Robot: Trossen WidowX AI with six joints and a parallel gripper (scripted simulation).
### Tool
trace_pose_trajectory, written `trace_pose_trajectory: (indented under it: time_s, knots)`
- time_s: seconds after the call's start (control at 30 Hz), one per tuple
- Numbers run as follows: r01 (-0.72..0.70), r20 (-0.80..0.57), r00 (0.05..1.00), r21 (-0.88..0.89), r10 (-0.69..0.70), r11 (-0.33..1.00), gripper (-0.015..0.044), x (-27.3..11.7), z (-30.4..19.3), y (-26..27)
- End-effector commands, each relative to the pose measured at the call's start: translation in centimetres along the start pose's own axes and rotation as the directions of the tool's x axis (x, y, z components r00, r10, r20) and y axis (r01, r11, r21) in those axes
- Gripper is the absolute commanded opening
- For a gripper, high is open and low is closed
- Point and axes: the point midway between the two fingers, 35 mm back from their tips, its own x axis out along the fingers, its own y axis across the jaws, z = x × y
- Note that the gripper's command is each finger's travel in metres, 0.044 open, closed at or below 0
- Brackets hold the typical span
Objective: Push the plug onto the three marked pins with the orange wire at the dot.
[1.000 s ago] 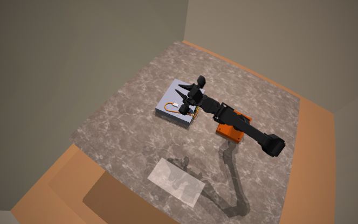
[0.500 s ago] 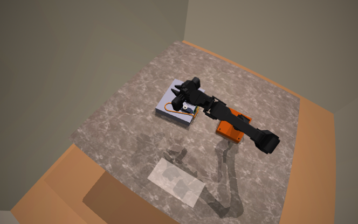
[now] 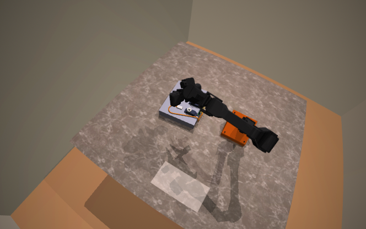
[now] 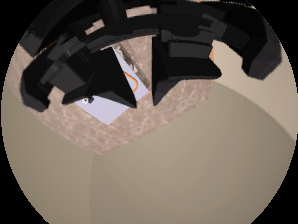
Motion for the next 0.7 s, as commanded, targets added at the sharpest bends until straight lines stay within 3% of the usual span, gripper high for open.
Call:
trace_pose_trajectory:
  time_s: [0.0, 0.33, 0.67]
  knots:
    - [0.033, -0.049, 0.998, 0.102, -0.028, 0.994, 0.0115, 1.0, -0.3, -0.3]
    - [0.156, -0.174, 0.980, 0.353, -0.100, 0.922, 0.0115, 3.1, -1.4, -1.5]
    - [0.309, -0.297, 0.941, 0.564, -0.161, 0.766, 0.0115, 4.9, -2.6, -2.7]
